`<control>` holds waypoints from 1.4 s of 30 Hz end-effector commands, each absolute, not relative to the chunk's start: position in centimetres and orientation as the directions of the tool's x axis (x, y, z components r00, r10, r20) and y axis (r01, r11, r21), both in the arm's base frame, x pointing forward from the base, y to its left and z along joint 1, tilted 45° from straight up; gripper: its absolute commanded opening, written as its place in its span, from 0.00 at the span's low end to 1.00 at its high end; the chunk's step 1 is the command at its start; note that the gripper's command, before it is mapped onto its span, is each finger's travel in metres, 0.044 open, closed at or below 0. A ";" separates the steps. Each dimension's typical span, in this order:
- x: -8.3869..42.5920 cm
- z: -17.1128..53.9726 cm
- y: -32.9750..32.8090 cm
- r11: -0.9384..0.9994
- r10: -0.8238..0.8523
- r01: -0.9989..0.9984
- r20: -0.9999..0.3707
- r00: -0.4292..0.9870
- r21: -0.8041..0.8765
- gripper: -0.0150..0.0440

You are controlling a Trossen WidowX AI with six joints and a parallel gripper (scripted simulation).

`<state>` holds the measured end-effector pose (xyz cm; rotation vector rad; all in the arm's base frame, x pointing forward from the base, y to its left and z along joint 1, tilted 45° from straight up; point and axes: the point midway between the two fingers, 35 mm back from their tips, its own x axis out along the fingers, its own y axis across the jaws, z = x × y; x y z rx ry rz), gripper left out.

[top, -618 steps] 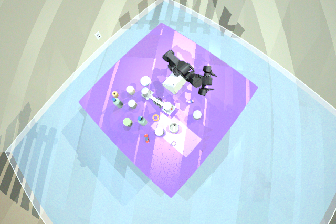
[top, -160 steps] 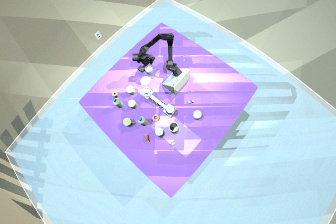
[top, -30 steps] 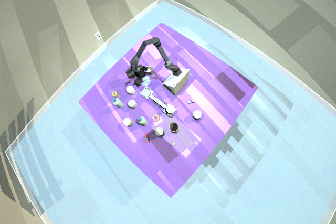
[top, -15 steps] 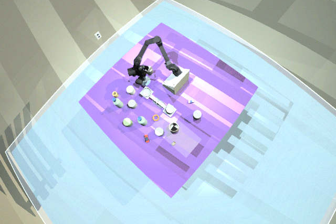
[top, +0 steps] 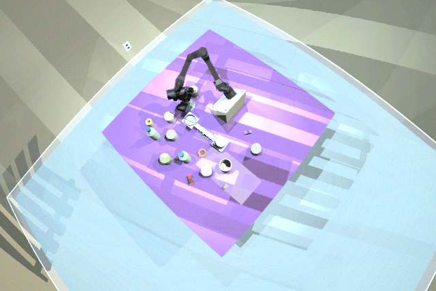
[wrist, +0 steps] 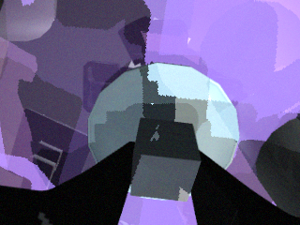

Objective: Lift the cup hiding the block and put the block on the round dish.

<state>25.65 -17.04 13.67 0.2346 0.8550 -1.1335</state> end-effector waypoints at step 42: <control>24.0 19.4 -10.9 0.451 -0.689 0.857 -0.709 0.154 -0.251 1.00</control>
